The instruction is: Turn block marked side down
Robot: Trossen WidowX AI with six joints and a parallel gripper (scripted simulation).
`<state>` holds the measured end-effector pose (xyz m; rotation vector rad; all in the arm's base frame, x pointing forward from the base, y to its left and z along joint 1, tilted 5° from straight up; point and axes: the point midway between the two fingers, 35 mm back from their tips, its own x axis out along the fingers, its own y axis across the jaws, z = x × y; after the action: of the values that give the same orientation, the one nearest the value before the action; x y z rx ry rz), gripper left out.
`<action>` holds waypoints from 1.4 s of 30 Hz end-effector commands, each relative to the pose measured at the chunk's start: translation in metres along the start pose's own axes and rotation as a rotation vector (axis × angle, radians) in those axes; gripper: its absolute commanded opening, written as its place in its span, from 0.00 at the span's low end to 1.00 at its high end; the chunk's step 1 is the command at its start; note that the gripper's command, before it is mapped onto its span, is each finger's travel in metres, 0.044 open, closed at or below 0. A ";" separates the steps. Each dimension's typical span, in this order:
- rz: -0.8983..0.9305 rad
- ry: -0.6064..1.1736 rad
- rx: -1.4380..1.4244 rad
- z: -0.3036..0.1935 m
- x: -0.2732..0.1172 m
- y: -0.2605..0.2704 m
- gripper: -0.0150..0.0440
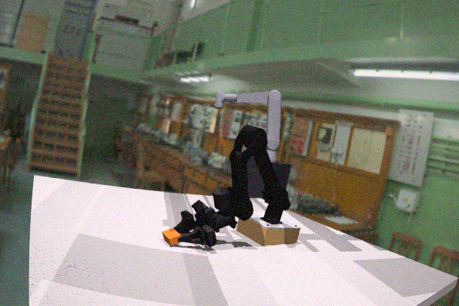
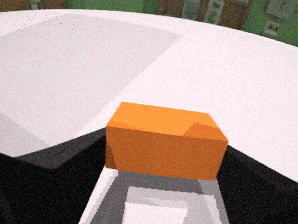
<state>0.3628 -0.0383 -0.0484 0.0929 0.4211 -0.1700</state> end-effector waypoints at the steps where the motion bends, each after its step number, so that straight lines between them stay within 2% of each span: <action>1: -0.006 -0.010 0.005 -0.001 -0.002 -0.001 0.25; 13: -0.006 -0.010 0.005 -0.001 -0.002 -0.001 0.25; 30: -0.006 -0.010 0.005 -0.001 -0.002 -0.001 1.00; 42: -0.006 -0.010 0.005 -0.001 -0.002 -0.001 1.00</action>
<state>0.3609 -0.0383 -0.0475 0.0927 0.4100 -0.1710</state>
